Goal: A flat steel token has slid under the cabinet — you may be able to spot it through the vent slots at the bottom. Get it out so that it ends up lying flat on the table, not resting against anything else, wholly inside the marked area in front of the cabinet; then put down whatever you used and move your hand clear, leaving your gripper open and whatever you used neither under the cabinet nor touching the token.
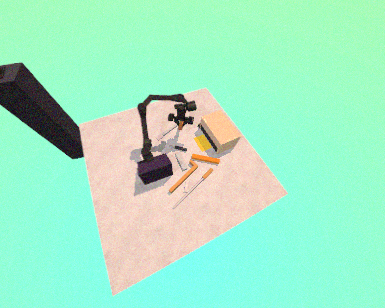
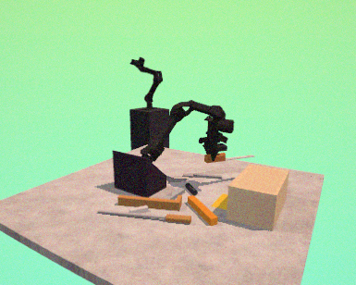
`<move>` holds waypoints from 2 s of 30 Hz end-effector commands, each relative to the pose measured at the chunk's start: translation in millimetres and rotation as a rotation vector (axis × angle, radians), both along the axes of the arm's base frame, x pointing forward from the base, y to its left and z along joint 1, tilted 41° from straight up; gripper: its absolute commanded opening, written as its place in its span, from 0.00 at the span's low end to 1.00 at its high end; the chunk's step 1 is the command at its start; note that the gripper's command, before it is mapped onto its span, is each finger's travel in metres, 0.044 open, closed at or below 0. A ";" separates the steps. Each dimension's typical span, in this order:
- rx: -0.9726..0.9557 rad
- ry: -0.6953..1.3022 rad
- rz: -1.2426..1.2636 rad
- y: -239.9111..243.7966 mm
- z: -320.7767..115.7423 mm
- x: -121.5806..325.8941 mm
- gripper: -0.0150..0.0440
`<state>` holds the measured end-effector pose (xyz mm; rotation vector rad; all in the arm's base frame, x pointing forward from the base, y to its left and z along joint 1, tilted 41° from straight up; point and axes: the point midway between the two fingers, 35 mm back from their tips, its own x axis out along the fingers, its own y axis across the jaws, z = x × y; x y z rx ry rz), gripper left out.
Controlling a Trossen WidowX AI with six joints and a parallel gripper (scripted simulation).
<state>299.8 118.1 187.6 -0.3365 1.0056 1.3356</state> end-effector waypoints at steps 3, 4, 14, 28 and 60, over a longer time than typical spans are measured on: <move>0.016 -0.033 0.027 -0.8 2.5 1.2 0.25; 0.017 -0.038 0.033 -0.8 2.5 1.1 0.25; 0.024 -0.089 0.092 -1.1 2.2 0.9 0.25; 0.033 -0.160 0.174 -1.3 2.0 0.8 0.25; 0.054 -0.322 0.363 -1.9 1.5 0.6 0.25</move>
